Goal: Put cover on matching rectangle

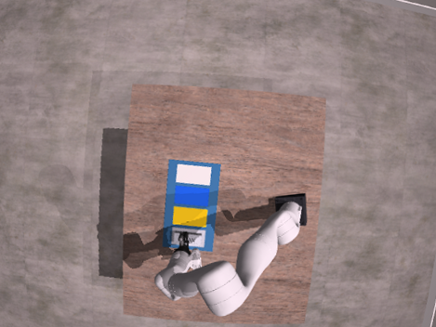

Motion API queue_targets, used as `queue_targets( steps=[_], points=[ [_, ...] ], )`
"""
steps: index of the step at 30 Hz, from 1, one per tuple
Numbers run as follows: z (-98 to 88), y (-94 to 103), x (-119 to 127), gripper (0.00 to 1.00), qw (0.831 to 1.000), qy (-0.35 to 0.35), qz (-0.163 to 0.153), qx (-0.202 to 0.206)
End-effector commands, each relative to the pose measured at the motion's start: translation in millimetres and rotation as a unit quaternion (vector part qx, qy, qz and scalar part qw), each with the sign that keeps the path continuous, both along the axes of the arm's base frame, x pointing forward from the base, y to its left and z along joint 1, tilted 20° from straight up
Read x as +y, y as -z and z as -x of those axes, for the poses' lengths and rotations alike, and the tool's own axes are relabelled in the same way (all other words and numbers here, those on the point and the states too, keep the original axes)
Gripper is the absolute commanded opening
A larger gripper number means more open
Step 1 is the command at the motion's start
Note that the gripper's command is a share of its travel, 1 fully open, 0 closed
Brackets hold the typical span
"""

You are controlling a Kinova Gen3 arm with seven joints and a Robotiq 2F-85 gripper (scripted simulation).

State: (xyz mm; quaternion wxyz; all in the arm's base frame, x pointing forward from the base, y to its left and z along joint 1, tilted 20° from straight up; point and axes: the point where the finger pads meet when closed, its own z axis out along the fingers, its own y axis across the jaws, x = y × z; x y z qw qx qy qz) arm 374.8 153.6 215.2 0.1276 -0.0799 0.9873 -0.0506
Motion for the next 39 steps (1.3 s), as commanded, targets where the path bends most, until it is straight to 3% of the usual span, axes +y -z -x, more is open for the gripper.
queue_targets(
  steps=[1,11,24,39],
  points=[
    [-2.2,0.1,1.9,1.00,0.999,0.020,-0.037,-0.018],
    [-7.7,-2.9,4.9,1.00,0.993,0.059,-0.092,-0.042],
    [-9.1,-1.0,5.2,1.00,0.992,0.062,-0.097,-0.044],
    [-24.5,40.9,8.2,1.00,0.992,0.062,-0.097,-0.044]
  ],
)
